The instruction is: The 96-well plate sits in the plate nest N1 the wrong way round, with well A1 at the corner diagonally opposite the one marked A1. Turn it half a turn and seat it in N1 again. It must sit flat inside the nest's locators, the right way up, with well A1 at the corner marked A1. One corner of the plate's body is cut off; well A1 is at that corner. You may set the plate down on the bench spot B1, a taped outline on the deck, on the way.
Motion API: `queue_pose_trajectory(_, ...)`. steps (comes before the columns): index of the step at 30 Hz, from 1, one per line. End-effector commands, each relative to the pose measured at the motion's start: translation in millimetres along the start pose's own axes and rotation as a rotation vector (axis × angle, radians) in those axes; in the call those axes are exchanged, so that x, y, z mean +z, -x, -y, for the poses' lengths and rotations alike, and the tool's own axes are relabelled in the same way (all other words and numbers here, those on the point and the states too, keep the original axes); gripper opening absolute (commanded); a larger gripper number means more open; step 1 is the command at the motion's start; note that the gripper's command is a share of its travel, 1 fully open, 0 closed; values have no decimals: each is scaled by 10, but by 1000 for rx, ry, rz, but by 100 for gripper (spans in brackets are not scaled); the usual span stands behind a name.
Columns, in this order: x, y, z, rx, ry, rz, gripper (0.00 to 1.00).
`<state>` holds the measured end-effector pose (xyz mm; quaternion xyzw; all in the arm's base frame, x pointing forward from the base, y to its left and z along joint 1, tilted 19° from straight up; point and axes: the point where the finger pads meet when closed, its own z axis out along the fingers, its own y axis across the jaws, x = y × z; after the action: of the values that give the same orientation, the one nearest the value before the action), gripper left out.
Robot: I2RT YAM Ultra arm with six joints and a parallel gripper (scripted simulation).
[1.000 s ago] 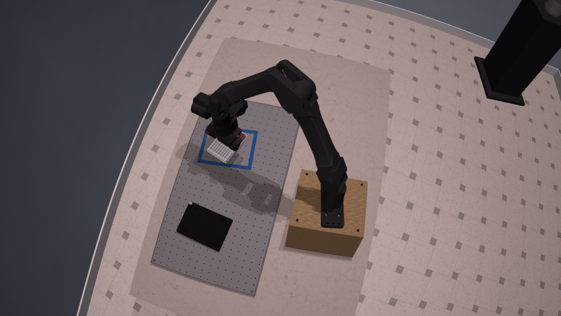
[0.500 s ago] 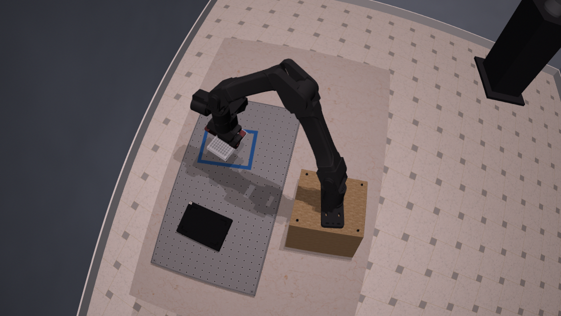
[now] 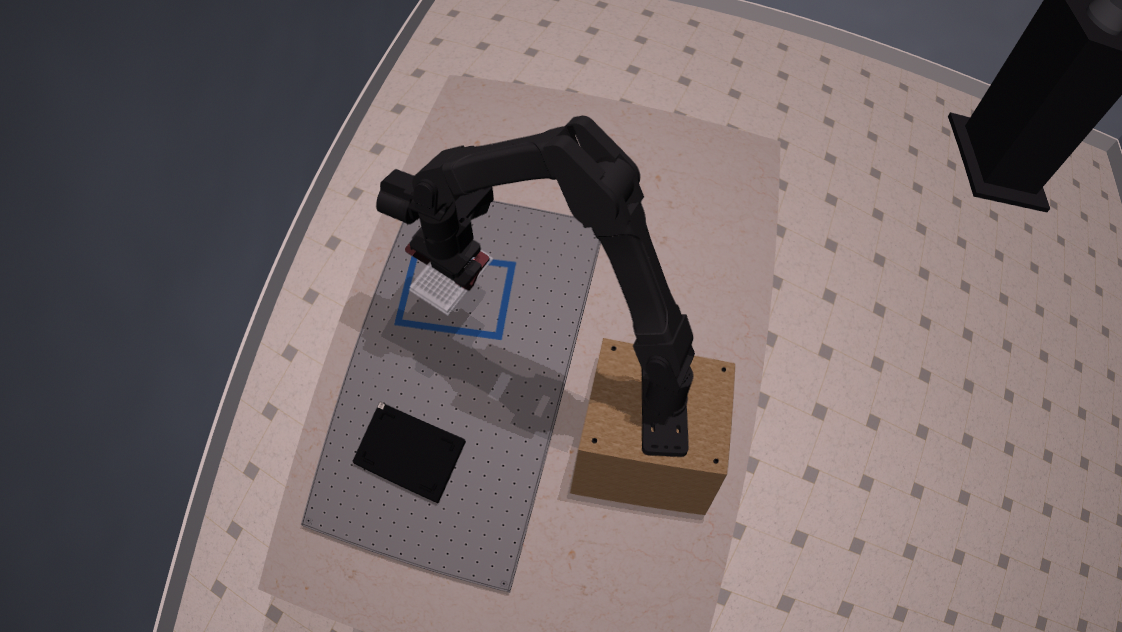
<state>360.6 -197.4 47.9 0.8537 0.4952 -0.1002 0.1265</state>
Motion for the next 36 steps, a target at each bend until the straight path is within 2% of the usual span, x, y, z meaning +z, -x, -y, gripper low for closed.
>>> queue_pose_trajectory(1, -282, -4, -74, 4, 45, 3, 0)
queue_pose_trajectory(5, -337, -4, -71, 4, 45, 3, 0)
queue_pose_trajectory(11, -337, -4, -71, 4, 45, 3, 0)
queue_pose_trajectory(12, -296, -16, -61, 1, 35, 5, 0)
queue_pose_trajectory(36, -296, -16, -61, 1, 35, 5, 0)
